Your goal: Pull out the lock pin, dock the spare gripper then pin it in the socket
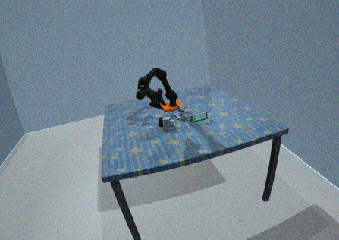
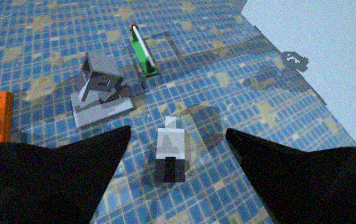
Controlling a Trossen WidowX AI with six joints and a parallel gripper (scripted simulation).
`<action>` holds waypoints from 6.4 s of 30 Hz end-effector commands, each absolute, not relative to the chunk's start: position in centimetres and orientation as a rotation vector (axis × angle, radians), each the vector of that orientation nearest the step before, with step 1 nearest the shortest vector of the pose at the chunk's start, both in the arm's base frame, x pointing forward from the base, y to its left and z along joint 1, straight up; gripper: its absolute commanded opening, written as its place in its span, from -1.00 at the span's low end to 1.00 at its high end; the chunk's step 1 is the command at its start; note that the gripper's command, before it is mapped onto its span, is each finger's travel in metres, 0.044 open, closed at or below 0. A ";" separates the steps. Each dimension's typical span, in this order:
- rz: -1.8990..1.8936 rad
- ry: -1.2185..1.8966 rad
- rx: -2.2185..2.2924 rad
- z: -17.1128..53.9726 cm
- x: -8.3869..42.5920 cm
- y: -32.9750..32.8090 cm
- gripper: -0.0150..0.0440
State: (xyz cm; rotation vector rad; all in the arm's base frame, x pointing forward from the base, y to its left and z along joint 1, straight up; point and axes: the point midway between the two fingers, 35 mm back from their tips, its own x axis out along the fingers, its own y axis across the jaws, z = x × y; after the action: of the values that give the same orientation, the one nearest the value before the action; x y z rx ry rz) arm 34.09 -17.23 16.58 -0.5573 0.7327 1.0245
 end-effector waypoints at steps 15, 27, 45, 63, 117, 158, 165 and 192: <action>1.056 0.687 -0.472 9.4 34.0 -17.9 1.00; 1.056 0.687 -0.472 7.5 34.1 -18.0 1.00; 1.056 0.687 -0.472 4.5 34.1 -18.1 1.00; 1.056 0.687 -0.472 4.1 34.0 -18.1 0.11; 0.955 0.920 -0.310 16.6 32.5 -14.0 -0.49; 0.494 1.422 -0.126 18.9 24.9 -3.8 -0.49; 0.375 1.460 -0.102 19.0 23.2 -2.8 -0.49; 0.026 1.458 -0.019 18.1 19.3 -1.2 -0.49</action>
State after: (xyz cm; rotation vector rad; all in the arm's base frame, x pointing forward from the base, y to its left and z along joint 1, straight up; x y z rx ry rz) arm 19.00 -1.13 18.26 -0.0204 1.4701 0.0374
